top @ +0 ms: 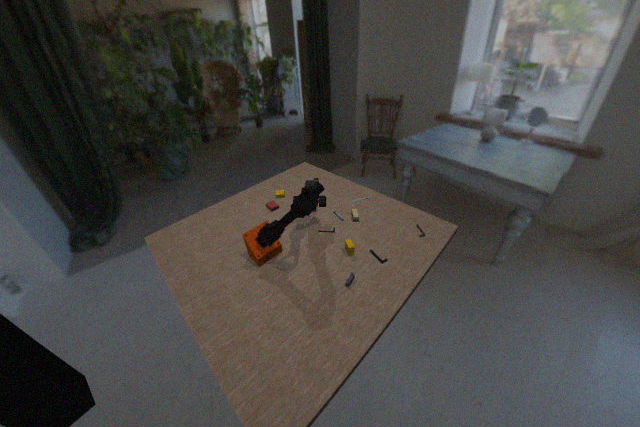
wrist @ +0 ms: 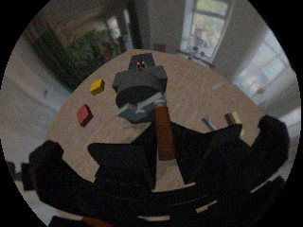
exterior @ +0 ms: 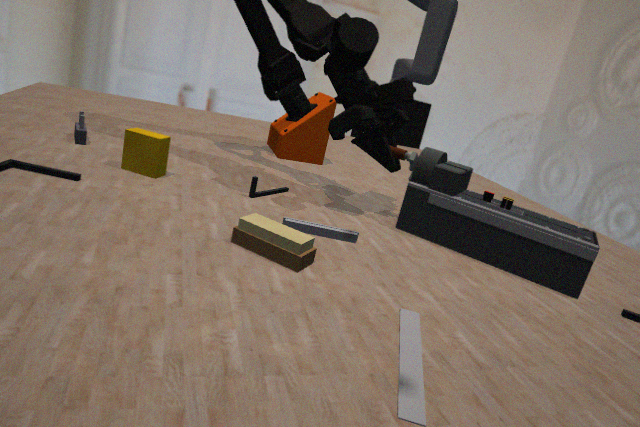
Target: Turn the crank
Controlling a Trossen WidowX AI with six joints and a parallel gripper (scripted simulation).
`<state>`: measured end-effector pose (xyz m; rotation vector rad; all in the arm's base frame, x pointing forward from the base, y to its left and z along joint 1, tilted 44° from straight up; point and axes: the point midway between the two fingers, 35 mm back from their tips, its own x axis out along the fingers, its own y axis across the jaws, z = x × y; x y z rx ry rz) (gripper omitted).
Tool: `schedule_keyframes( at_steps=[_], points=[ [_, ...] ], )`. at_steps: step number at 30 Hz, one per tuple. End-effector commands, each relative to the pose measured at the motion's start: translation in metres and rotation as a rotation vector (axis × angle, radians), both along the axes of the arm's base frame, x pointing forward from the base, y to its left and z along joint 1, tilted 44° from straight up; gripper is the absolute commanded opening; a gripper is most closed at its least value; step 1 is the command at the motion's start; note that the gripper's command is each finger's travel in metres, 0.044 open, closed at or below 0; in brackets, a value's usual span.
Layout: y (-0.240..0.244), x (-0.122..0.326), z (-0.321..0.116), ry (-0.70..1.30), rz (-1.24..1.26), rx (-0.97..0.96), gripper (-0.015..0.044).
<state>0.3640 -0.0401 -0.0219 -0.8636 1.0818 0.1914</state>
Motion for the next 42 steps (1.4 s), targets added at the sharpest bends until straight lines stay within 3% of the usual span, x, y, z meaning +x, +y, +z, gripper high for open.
schedule_keyframes(
  at_steps=[1, 42],
  points=[
    [0.009, -0.002, 0.003, -0.002, 0.008, 0.005, 0.0],
    [0.03, -0.015, -0.006, -0.002, 0.008, 0.007, 0.0]
  ],
)
